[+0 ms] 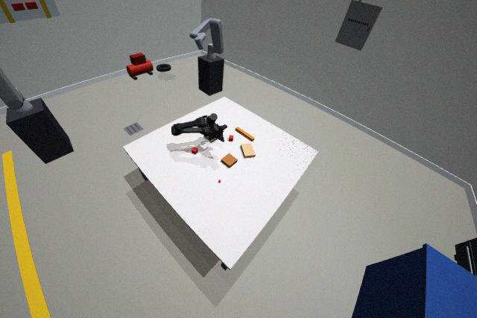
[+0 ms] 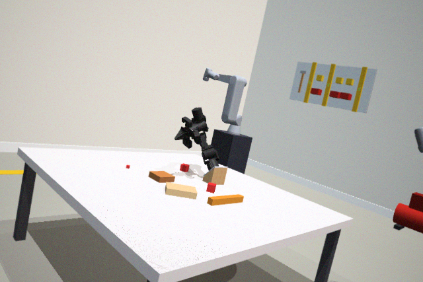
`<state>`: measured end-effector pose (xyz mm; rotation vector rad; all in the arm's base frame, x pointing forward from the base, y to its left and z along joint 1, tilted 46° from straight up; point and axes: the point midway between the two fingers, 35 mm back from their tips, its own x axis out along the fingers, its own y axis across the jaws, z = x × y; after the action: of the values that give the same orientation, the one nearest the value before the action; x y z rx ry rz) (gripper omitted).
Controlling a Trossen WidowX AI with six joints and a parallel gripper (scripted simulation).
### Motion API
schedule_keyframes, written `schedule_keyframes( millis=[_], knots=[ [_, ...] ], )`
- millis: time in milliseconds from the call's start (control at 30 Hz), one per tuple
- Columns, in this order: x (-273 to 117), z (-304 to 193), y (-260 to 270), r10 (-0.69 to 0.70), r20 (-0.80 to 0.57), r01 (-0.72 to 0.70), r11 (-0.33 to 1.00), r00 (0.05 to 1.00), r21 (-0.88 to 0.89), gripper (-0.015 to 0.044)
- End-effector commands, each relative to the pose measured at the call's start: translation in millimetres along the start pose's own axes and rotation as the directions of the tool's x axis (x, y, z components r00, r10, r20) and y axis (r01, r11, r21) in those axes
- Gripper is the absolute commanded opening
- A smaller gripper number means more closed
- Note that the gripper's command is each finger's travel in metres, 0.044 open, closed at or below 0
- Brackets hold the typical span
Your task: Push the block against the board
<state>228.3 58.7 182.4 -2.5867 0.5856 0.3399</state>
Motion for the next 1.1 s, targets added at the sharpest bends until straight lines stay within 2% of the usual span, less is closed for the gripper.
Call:
schedule_keyframes(
  millis=[0, 467, 1067],
  knots=[
    [4.9, 0.0, 0.3, 0.033, 0.010, -0.034, 0.995, 0.999, 0.099, 0.0000],
    [22.5, -4.5, 6.8, 0.159, 0.033, -0.155, 0.857, 0.987, 0.491, 0.0000],
    [47.5, -8.6, 19.6, 0.329, 0.079, -0.236, 0.470, 0.941, 0.851, 0.0000]
  ],
)
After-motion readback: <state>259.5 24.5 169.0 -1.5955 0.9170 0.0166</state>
